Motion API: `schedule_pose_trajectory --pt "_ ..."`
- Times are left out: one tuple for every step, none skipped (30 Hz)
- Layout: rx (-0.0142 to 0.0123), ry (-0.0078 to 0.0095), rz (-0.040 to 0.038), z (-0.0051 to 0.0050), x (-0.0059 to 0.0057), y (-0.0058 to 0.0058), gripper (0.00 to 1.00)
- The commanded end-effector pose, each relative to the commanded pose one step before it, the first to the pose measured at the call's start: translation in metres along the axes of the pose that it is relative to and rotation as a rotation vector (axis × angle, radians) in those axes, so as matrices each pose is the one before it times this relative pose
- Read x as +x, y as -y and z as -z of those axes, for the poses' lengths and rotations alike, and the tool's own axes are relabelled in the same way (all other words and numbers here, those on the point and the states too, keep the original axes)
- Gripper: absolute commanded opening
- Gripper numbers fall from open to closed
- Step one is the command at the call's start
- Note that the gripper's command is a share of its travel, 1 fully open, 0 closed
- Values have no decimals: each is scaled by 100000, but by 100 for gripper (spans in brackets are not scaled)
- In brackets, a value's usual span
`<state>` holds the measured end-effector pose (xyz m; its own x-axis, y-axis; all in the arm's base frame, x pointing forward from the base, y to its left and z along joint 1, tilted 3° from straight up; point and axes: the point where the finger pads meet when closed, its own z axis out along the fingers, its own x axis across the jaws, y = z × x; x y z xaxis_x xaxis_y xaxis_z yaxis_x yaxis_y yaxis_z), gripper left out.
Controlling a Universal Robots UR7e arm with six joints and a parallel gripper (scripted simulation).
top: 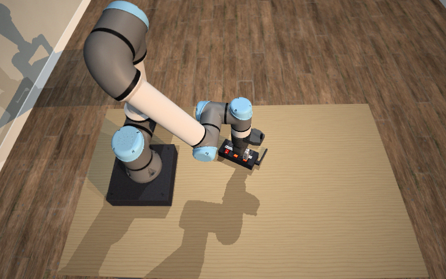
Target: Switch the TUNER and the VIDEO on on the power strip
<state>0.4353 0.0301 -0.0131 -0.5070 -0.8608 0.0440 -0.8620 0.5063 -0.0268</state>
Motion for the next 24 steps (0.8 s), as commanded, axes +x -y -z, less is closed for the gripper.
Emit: schedule_pose_trajectory --pt "613 233 -85 1482 -59 278 0" --pt "1 1 17 310 -10 -7 0" --pt "1 1 18 314 -10 -6 0" --pt "1 1 18 308 -9 -7 0" --pt "1 1 20 295 -10 -6 0" --pt "1 1 21 272 -9 -6 0" --pt "1 1 21 243 -8 -5 0" --pt "0 0 0 0 0 0 0" --pt "0 0 0 0 0 0 0" --pt "-1 -1 -13 205 11 8 0" --pt "-1 -1 -16 167 6 5 0" --pt "-1 -1 -16 124 6 4 0" --pt "-1 0 -11 83 5 3 0" --pt "0 0 -5 47 3 2 0" --pt "0 0 1 19 1 1 0" --pt "0 0 3 3 0 0 0" --pt "0 0 3 0 0 0 0" --pt "0 0 2 0 0 0 0" --pt "-105 -38 7 -46 5 -21 0" --pt "-128 -46 8 -55 13 -44 0" --pt "-79 -28 5 -34 8 -28 0" --pt "-32 -11 2 -13 4 -13 0" --pt "4 1 0 0 0 0 0" --pt "17 6 -1 2 -2 5 0"
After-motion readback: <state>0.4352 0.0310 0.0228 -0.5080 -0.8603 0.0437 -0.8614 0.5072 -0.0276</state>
